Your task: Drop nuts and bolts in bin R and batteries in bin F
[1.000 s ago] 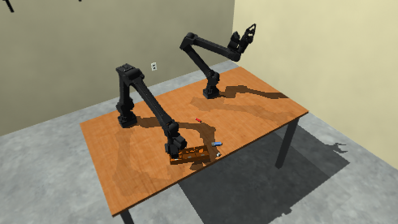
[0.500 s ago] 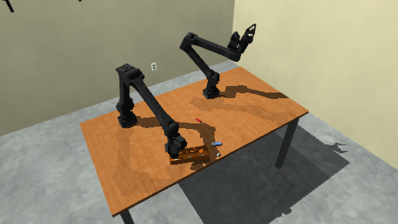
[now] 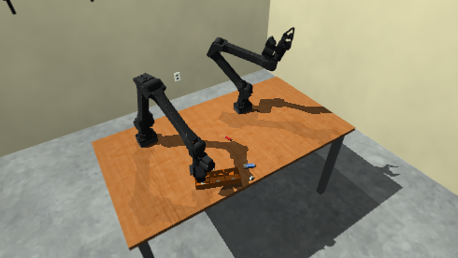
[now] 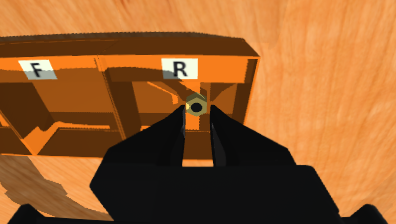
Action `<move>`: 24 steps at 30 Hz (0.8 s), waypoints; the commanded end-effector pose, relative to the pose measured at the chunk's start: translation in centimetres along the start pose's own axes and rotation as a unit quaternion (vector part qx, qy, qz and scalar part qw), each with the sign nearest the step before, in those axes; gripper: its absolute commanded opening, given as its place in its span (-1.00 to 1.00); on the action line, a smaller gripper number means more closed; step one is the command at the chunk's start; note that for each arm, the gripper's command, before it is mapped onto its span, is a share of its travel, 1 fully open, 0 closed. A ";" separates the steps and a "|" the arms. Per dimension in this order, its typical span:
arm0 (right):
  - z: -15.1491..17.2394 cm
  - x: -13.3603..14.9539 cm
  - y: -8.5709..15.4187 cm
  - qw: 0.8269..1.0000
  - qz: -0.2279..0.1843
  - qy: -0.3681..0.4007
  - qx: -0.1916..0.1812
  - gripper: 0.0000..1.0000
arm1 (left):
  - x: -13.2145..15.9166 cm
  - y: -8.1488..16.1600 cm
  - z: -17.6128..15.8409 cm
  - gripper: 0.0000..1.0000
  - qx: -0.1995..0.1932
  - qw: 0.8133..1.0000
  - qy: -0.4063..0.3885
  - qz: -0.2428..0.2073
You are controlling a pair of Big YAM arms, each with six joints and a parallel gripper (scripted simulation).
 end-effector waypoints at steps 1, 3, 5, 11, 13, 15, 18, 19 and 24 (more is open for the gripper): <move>1.2 -0.9 3.5 1.000 -0.026 0.001 -0.015 -0.57 | -0.8 -0.1 0.3 1.00 -0.002 1.000 -0.008 -0.016; 1.4 -1.1 4.0 0.999 -0.030 0.001 -0.018 -0.57 | -0.8 -0.1 0.3 1.00 -0.002 1.000 -0.008 -0.016; 1.4 -1.2 4.2 0.999 -0.031 0.001 -0.018 -0.57 | -0.8 -0.1 0.3 1.00 -0.002 1.000 -0.008 -0.016; 1.4 -1.2 5.0 0.999 -0.032 0.001 -0.019 -0.57 | -0.8 -0.1 0.3 1.00 -0.002 1.000 -0.008 -0.016; 1.4 -1.2 5.3 0.999 -0.032 0.001 -0.019 -0.57 | -0.8 -0.1 0.3 1.00 -0.002 1.000 -0.008 -0.016; 1.4 -1.2 5.6 0.999 -0.032 0.001 -0.019 -0.57 | -0.8 -0.1 0.3 1.00 -0.002 1.000 -0.008 -0.016; 1.4 -1.2 6.0 0.999 -0.032 0.001 -0.019 -0.57 | -0.8 -0.1 0.3 1.00 -0.002 1.000 -0.008 -0.016; 1.4 -1.2 6.1 0.999 -0.032 0.001 -0.019 -0.57 | -0.8 -0.1 0.3 1.00 -0.002 1.000 -0.008 -0.016; 1.4 -1.2 4.6 1.000 -0.019 0.001 -0.011 -0.57 | -0.8 -0.1 0.3 1.00 -0.002 1.000 -0.008 -0.016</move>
Point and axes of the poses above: on each arm, the point where the finger pads meet when closed, its own y axis back along the fingers, its own z axis across the jaws, x = y × z, the point moved 8 cm from there along y, back along the fingers, and after that the axes turned 4 degrees about y, right-handed, at the moved point
